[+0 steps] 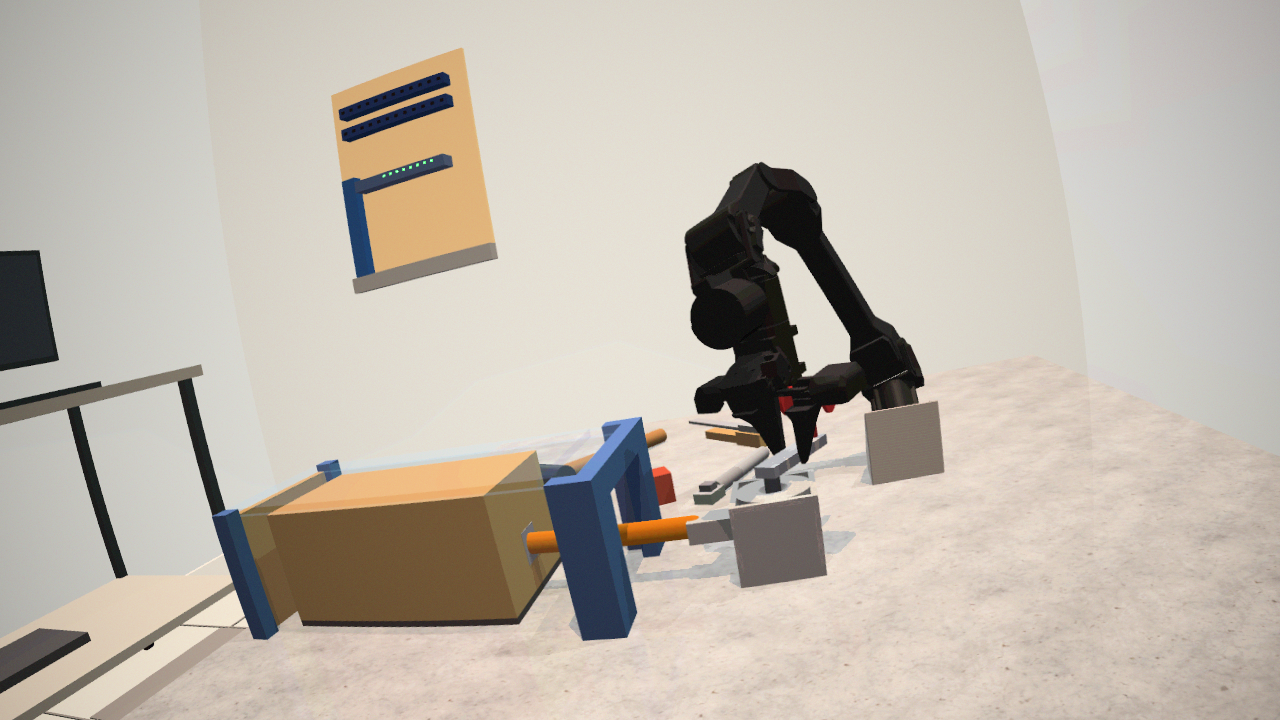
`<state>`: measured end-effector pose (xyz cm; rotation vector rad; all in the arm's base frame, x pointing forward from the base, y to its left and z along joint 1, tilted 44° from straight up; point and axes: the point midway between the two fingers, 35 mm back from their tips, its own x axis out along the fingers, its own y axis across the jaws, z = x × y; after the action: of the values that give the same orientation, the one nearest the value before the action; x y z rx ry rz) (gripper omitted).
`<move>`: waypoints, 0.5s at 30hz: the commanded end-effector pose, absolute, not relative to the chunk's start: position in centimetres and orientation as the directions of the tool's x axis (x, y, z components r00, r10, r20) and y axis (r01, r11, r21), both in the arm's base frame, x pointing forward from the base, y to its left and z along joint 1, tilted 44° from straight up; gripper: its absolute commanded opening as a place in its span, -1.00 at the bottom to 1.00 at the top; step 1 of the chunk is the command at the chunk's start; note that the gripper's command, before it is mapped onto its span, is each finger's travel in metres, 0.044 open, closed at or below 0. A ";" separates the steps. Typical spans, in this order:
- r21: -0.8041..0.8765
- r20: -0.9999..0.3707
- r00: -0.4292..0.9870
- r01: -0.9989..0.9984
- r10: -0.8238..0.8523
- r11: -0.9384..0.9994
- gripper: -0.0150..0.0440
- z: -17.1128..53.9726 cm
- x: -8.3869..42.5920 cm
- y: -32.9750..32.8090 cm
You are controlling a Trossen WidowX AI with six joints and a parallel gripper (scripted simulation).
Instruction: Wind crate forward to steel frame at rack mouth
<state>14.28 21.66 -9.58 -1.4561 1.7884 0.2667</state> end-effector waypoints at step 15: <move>-0.357 -0.688 -0.026 -0.858 -0.725 0.369 -0.49 -9.9 13.9 21.6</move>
<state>14.01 21.65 -9.73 -1.4209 1.7842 0.2223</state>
